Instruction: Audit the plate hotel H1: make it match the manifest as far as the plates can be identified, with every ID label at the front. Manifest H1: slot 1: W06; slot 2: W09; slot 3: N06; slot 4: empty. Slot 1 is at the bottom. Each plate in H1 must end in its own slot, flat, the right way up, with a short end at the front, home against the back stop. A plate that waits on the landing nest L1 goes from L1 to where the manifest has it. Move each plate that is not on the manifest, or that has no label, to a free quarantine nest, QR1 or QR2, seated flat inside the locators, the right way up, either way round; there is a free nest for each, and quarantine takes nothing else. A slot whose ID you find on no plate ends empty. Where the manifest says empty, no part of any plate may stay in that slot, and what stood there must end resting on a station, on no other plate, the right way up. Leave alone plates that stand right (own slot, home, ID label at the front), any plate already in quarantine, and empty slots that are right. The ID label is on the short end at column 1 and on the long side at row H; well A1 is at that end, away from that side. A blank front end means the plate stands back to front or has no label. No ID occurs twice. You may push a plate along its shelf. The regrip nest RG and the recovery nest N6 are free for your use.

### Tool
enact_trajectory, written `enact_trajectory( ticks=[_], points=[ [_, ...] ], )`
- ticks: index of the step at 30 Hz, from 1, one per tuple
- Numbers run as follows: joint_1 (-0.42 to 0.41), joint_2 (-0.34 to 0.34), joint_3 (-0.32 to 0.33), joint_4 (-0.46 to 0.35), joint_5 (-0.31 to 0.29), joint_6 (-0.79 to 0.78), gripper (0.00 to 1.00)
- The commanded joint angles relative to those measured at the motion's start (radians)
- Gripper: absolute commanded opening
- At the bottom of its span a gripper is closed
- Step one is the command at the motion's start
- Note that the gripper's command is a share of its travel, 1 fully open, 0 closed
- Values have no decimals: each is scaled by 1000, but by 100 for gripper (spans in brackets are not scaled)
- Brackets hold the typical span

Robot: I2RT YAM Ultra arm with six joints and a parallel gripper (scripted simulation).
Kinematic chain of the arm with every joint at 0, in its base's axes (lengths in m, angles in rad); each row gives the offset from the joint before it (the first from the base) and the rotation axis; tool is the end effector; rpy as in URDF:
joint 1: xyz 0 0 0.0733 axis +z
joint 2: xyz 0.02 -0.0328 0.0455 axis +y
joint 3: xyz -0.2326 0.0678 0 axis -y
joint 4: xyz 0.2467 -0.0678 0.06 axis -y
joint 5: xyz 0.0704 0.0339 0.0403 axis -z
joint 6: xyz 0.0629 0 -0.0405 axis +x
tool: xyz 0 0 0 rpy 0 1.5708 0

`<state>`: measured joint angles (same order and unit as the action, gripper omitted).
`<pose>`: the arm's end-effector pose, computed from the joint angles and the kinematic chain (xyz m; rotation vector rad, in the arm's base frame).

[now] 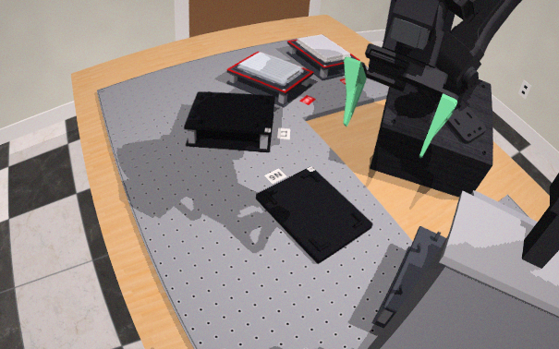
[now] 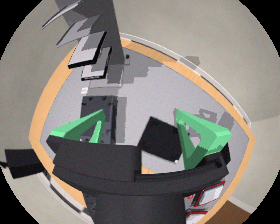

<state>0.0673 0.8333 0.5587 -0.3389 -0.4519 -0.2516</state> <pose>0.2186 0.0434 0.2085 -0.5875 2.0572 0.3848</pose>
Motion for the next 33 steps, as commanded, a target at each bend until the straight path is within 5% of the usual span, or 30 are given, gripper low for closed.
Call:
enact_trajectory(
  ticks=[1,20,29,33],
  points=[
    [55,-49,-25,-14,69,57,100],
    [449,-143,-51,-33,402,275,100],
    [676,-99,-10,-36,595,394,100],
    [725,-94,2,-28,637,420,100]
  ],
)
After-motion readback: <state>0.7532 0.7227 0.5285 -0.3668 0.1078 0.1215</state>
